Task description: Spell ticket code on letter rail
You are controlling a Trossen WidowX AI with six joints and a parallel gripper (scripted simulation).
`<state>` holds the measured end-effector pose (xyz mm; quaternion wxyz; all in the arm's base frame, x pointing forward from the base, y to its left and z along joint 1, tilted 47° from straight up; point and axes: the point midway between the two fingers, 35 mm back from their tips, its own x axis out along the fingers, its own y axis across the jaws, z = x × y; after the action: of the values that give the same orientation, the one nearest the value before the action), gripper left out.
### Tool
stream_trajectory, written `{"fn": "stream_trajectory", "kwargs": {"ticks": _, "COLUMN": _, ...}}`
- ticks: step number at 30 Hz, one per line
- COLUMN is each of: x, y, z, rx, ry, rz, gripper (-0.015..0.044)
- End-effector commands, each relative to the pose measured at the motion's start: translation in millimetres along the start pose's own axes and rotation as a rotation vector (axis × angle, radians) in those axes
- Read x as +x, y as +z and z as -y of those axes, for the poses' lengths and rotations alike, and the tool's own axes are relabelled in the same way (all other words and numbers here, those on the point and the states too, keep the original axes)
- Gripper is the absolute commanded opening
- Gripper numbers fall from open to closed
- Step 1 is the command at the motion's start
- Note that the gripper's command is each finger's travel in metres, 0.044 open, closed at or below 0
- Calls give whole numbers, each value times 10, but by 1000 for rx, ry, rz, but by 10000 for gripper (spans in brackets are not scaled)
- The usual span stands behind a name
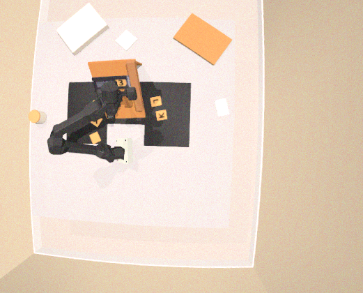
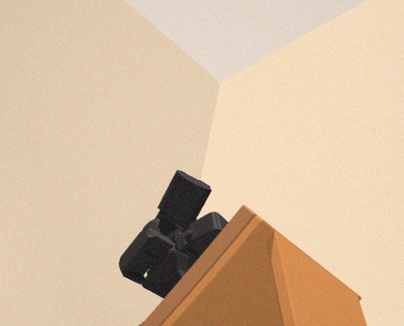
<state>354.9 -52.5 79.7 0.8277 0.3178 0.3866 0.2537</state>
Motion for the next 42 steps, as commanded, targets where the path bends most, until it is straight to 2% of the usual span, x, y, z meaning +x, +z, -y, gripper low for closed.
{"fn": "stream_trajectory", "kwargs": {"ticks": 1, "x": -33, "y": 1, "z": -1, "rx": -6, "ry": 3, "rz": 1, "gripper": 295}}
{"fn": "stream_trajectory", "kwargs": {"ticks": 42, "x": -238, "y": -1, "z": -3, "rx": -6, "ry": 3, "rz": 0, "gripper": 295}}
